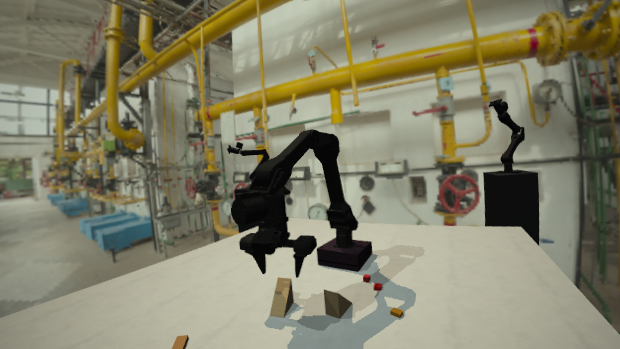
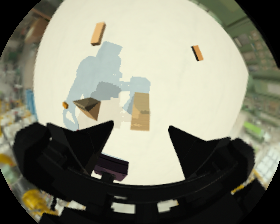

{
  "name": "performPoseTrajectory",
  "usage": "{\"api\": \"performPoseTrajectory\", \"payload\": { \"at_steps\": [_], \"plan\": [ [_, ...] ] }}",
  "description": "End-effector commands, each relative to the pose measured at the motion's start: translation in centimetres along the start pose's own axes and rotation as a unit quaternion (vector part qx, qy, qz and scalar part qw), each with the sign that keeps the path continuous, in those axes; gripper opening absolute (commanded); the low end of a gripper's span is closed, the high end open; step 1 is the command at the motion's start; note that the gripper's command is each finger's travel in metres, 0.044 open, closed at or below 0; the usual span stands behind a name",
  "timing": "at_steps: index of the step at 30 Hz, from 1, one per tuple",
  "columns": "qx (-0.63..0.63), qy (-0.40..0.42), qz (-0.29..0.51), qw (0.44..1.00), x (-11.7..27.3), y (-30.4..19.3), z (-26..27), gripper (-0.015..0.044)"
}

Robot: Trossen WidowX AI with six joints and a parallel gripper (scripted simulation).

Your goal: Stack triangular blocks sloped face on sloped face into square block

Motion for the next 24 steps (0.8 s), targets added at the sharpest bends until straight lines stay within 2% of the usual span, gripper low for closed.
{"api": "performPoseTrajectory", "payload": {
  "at_steps": [1, 24],
  "plan": [
    [0.002, 0.004, 0.002, 1.000, -0.9, 0.0, 0.0, 0.0440],
    [0.002, 0.004, 0.002, 1.000, -4.7, 0.3, -0.1, 0.0440]
  ]
}}
Point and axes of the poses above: the point midway between the two fingers, 35 mm back from their tips, its own x axis back along the fingers, its own z axis across the jaws, y = z × x, the point moved 9 cm from there along x, back along the fingers, and after that the axes turned 9 degrees about x, right-handed, at the moved point
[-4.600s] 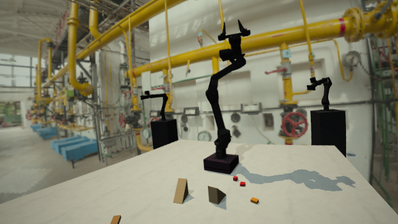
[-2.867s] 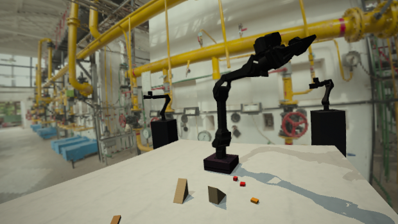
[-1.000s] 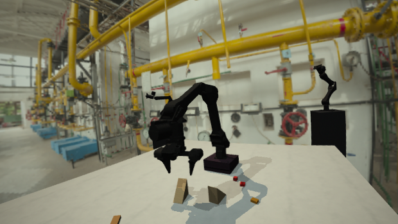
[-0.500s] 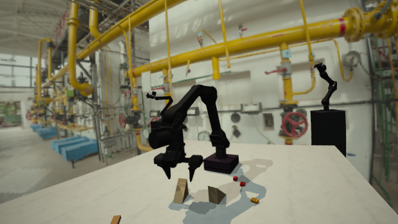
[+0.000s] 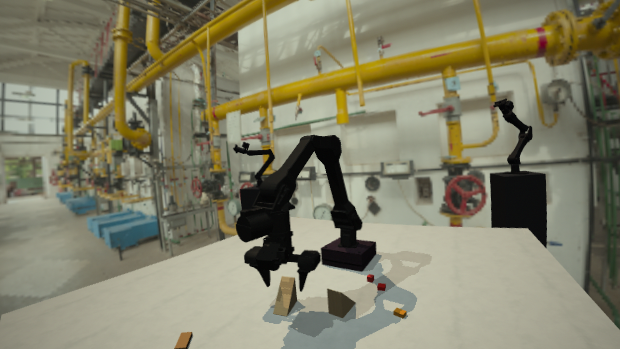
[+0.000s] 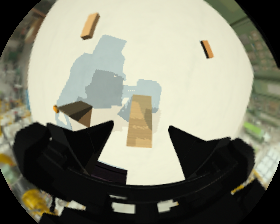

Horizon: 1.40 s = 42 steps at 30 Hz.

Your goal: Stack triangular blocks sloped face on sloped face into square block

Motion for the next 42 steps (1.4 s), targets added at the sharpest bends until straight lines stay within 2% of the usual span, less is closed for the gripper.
{"api": "performPoseTrajectory", "payload": {
  "at_steps": [1, 23, 34, 41, 42],
  "plan": [
    [0.001, 0.004, 0.002, 1.000, -0.9, -0.1, 0.1, 0.0440],
    [0.001, 0.004, 0.003, 1.000, -4.2, -0.2, 0.2, 0.0440],
    [0.001, 0.004, 0.003, 1.000, -4.2, -0.2, 0.2, 0.0151],
    [0.001, 0.004, 0.003, 1.000, -4.2, -0.2, 0.2, 0.0105],
    [0.001, 0.004, 0.003, 1.000, -4.2, -0.2, 0.2, 0.0078]
  ]
}}
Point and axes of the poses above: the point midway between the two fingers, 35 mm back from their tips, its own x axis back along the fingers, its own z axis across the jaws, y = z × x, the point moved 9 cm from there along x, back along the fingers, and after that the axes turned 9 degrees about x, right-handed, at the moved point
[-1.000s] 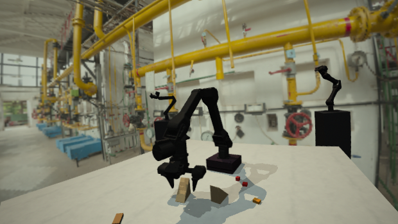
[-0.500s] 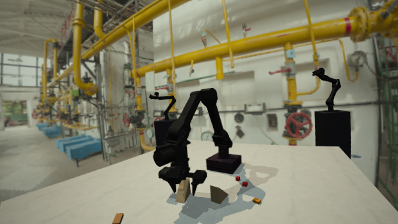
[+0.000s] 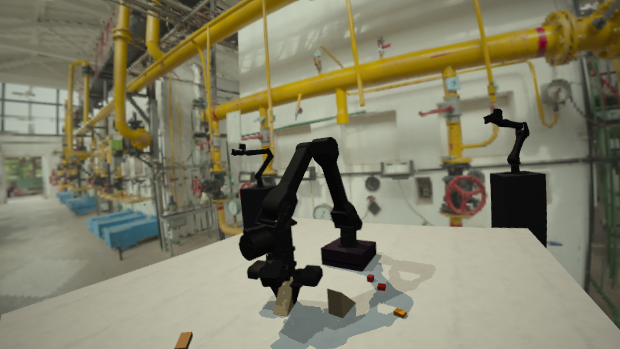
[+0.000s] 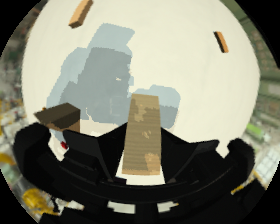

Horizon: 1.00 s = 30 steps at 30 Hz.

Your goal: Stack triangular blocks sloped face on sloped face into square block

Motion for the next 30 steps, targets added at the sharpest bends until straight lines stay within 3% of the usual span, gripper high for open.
{"api": "performPoseTrajectory", "payload": {
  "at_steps": [1, 3, 11, 18, 30],
  "plan": [
    [0.000, 0.001, -0.001, 1.000, -0.1, 0.0, 0.0, 0.0052],
    [0.000, 0.001, -0.001, 1.000, 0.0, 0.0, 0.0, 0.0000],
    [0.000, 0.000, 0.000, 1.000, 2.9, 0.0, 0.0, 0.0000],
    [-0.005, -0.001, -0.002, 1.000, 3.0, 0.0, 0.0, 0.0000],
    [-0.136, -0.003, -0.003, 0.991, 2.9, 0.1, 0.0, 0.0000]
  ]
}}
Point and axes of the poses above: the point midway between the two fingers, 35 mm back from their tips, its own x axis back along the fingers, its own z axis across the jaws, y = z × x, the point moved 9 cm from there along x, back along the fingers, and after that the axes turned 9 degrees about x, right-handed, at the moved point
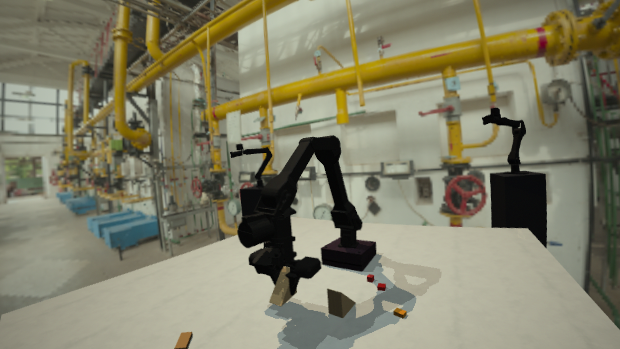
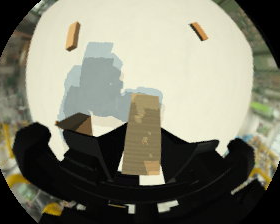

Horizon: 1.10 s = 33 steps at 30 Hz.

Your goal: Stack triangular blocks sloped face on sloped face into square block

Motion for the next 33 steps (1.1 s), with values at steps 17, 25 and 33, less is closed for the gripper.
{"api": "performPoseTrajectory", "payload": {
  "at_steps": [17, 25, 33],
  "plan": [
    [-0.259, -0.002, 0.001, 0.966, 0.00, 0.12, 0.08, 0.0000],
    [-0.359, -0.003, 0.001, 0.933, 0.00, 0.16, 0.11, 0.0000],
    [-0.455, -0.003, 0.002, 0.891, 0.00, 0.21, 0.13, 0.0000]
  ]
}}
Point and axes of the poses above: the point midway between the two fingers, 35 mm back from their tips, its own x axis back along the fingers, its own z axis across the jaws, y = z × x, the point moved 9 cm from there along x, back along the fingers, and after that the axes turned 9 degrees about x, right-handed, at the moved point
